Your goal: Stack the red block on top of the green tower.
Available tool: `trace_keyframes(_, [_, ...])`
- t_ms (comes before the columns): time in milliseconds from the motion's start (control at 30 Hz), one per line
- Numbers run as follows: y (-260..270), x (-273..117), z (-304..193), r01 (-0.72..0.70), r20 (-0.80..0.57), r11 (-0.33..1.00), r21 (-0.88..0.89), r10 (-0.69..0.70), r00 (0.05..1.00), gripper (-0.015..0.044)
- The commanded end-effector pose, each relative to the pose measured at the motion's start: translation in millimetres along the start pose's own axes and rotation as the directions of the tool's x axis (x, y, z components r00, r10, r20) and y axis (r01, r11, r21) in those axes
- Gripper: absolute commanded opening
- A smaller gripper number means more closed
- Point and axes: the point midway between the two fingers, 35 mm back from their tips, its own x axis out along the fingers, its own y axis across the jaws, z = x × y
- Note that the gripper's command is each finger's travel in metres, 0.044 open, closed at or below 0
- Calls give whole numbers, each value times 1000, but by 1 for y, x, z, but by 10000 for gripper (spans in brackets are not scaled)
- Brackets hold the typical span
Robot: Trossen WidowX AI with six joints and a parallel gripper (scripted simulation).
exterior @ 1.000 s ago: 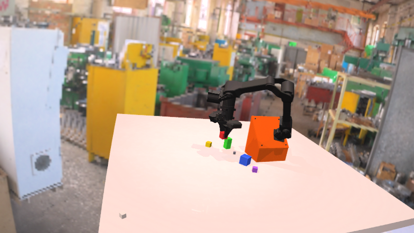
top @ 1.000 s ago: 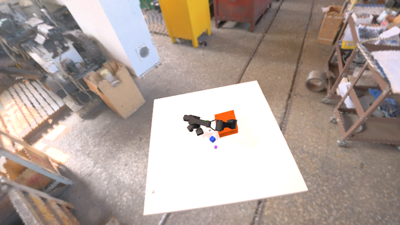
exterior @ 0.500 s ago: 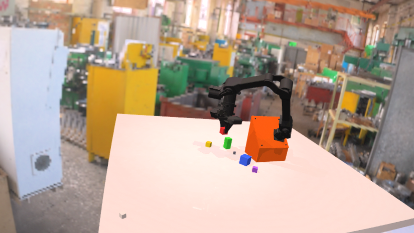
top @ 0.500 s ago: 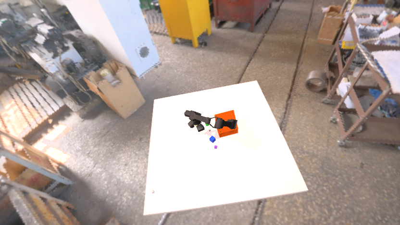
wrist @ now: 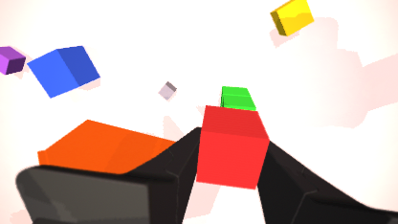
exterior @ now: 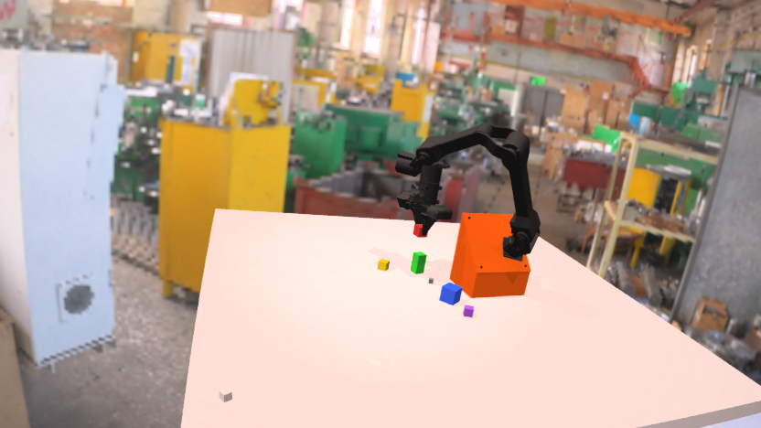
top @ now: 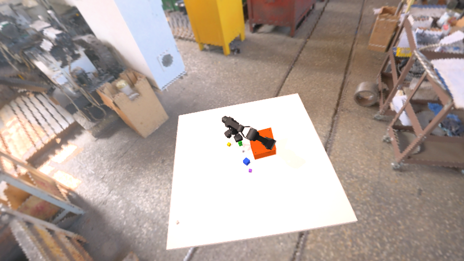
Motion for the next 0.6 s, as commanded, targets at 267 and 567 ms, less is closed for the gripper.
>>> trace_keyframes(267, [-14, 28, -24, -11, -4, 1000, 1, 11, 1000, 0])
trace_keyframes(567, [-14, 46, -23, -11, -4, 1000, 1, 11, 1000, 0])
